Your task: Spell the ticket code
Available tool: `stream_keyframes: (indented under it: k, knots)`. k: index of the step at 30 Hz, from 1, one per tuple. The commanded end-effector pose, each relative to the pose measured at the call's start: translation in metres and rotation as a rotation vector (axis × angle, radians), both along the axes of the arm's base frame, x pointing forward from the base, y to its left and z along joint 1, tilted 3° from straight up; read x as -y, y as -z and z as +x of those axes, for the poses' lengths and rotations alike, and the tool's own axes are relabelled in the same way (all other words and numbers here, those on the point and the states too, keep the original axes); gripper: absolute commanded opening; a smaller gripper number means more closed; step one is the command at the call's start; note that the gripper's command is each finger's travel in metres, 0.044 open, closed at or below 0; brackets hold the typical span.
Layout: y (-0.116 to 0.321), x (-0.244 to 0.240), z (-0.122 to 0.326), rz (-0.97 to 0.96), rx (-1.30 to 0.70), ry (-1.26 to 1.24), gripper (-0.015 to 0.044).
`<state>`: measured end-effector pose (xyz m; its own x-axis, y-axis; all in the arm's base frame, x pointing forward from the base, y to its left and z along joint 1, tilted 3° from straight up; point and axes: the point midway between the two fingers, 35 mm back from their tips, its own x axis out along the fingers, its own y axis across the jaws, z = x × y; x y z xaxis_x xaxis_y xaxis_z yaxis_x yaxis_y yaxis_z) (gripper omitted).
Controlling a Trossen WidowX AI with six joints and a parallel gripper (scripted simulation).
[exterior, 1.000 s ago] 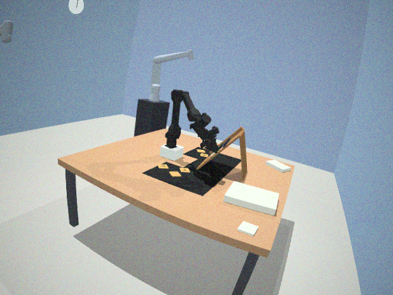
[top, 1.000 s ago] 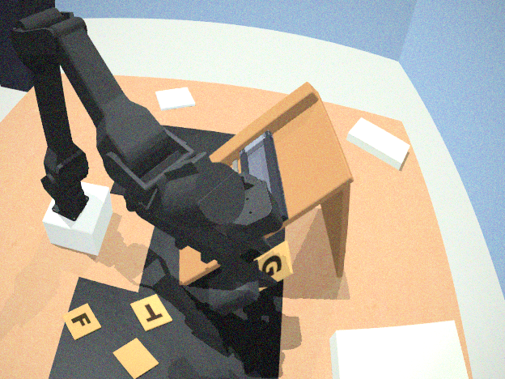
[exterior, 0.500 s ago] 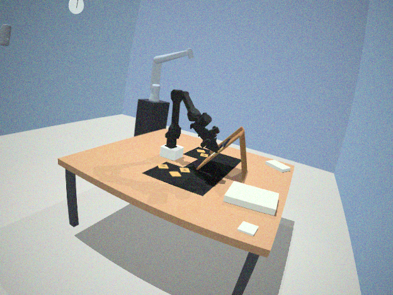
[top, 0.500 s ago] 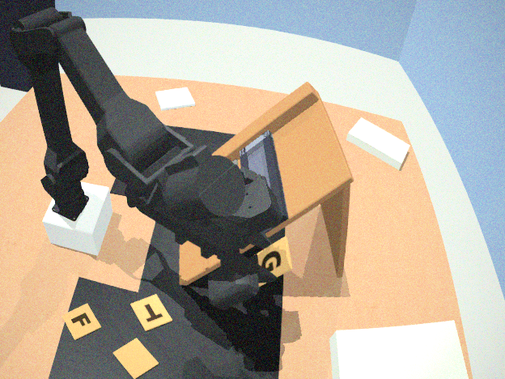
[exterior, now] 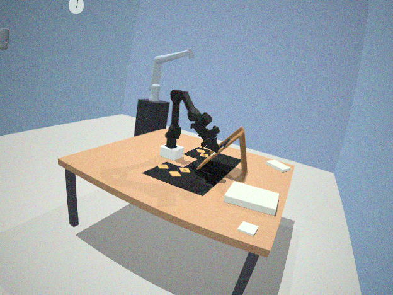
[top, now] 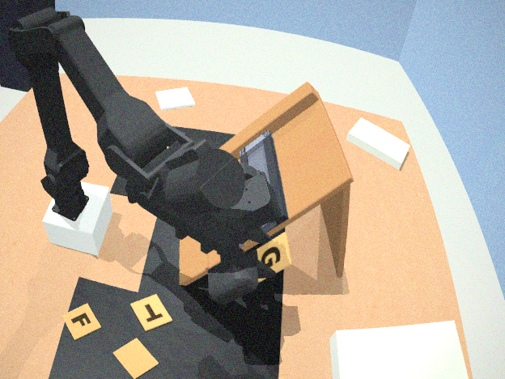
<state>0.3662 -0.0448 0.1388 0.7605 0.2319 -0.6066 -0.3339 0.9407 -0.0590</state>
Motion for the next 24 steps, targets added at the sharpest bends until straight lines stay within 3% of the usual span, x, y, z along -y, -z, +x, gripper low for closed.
stream_keyframes:
  k: [1, 24]
  knots:
    - [0.000, -0.002, -0.001, 0.002, 0.000, 0.006, 0.0000]
    - [0.000, -0.013, -0.005, 0.003, 0.000, 0.006, 0.0000]
